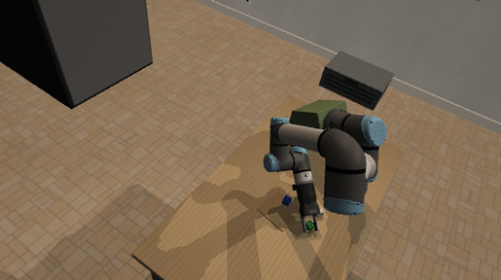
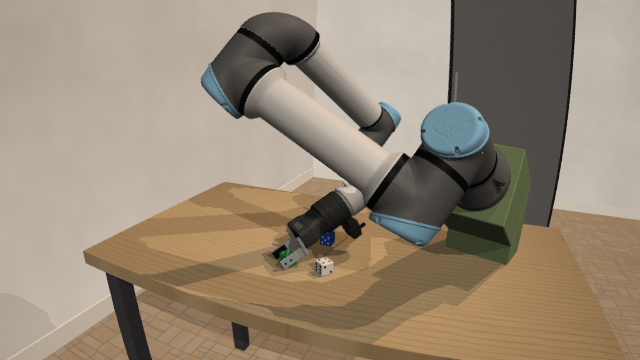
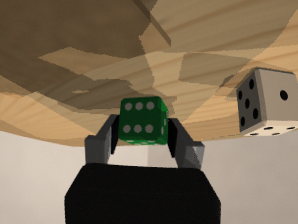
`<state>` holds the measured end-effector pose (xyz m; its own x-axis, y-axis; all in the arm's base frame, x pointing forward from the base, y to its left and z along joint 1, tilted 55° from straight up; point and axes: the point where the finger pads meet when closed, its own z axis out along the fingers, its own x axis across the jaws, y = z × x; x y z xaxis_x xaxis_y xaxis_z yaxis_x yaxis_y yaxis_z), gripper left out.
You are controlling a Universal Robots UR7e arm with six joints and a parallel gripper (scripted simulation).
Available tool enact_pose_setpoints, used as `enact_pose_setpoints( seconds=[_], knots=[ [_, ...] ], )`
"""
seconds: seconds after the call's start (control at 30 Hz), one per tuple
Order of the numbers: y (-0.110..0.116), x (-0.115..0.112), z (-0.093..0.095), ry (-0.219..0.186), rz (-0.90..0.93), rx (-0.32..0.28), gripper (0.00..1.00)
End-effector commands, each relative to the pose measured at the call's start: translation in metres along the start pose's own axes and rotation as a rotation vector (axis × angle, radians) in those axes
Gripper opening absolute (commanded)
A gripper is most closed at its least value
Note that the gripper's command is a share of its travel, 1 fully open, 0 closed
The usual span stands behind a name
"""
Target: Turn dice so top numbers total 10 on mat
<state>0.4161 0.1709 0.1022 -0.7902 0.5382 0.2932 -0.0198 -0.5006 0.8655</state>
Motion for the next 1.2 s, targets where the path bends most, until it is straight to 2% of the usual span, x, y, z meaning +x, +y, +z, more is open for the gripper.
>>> enact_pose_setpoints(
  seconds=[0.0, 0.8, 1.17],
  knots=[
    [0.000, 0.000, -0.004, 0.000, 0.000, 0.000, 0.87],
    [0.000, 0.000, -0.041, 0.000, 0.000, 0.000, 0.87],
    [0.000, 0.000, -0.048, 0.000, 0.000, 0.000, 0.87]
  ],
)
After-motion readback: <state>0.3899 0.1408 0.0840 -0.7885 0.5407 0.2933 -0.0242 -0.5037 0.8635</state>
